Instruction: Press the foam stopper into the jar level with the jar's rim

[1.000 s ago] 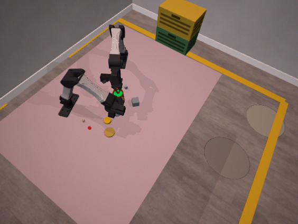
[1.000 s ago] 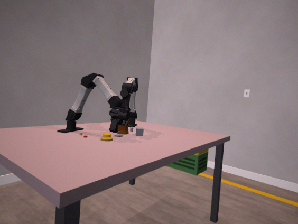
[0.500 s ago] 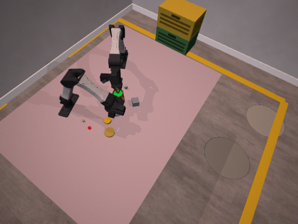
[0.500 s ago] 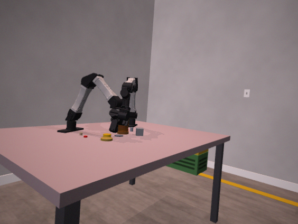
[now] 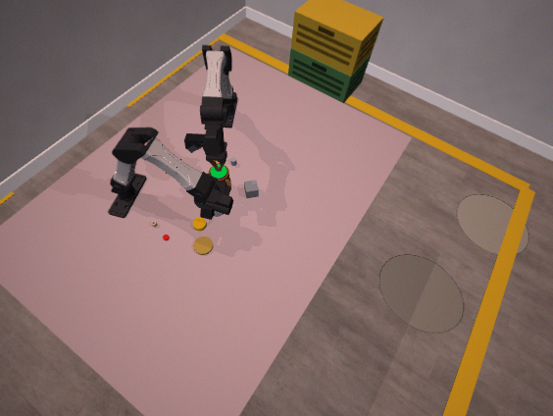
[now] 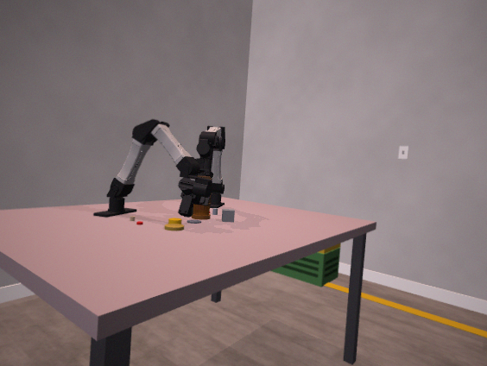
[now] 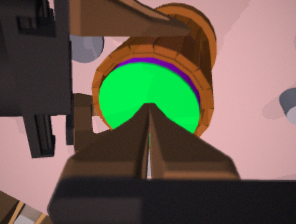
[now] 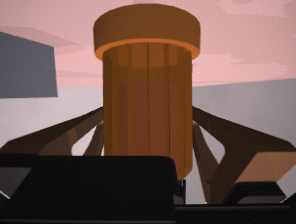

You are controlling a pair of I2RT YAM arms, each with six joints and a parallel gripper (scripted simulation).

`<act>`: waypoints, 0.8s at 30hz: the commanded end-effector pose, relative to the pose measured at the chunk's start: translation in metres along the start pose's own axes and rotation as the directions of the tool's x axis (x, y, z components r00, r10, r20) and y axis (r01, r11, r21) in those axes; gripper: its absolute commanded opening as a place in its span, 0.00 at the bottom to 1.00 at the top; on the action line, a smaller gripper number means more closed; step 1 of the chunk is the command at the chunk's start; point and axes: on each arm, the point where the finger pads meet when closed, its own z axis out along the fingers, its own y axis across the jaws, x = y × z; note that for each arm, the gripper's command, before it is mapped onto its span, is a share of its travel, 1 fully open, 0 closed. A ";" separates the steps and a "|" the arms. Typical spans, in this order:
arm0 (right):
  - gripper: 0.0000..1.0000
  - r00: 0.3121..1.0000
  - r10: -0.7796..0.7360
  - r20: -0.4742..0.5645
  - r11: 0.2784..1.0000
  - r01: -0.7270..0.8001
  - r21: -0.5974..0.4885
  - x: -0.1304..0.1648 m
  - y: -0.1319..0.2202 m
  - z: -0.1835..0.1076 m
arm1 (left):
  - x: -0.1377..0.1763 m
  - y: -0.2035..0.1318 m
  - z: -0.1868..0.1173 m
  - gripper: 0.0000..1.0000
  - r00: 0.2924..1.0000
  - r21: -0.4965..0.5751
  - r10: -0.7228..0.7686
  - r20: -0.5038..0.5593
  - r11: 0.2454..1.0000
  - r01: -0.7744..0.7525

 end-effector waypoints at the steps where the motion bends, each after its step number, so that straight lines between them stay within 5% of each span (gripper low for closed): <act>1: 0.64 0.994 -0.107 -0.007 0.993 0.107 -0.055 0.019 0.015 -0.013 | 0.002 0.005 0.007 0.00 1.000 0.011 0.000 -0.010 1.000 0.001; 14: 0.64 0.994 -0.107 -0.007 0.993 0.107 -0.055 0.019 0.015 -0.013 | 0.002 0.012 -0.018 0.00 1.000 -0.004 0.002 -0.010 1.000 -0.002; 15: 0.64 0.995 -0.099 -0.008 0.994 0.098 -0.050 0.017 0.015 -0.011 | 0.002 0.015 -0.038 0.00 1.000 -0.047 0.003 -0.011 0.999 -0.003; 24: 0.64 0.995 -0.100 -0.008 0.994 0.100 -0.051 0.017 0.015 -0.011 | 0.002 0.016 -0.038 0.00 1.000 -0.018 0.004 -0.010 1.000 -0.004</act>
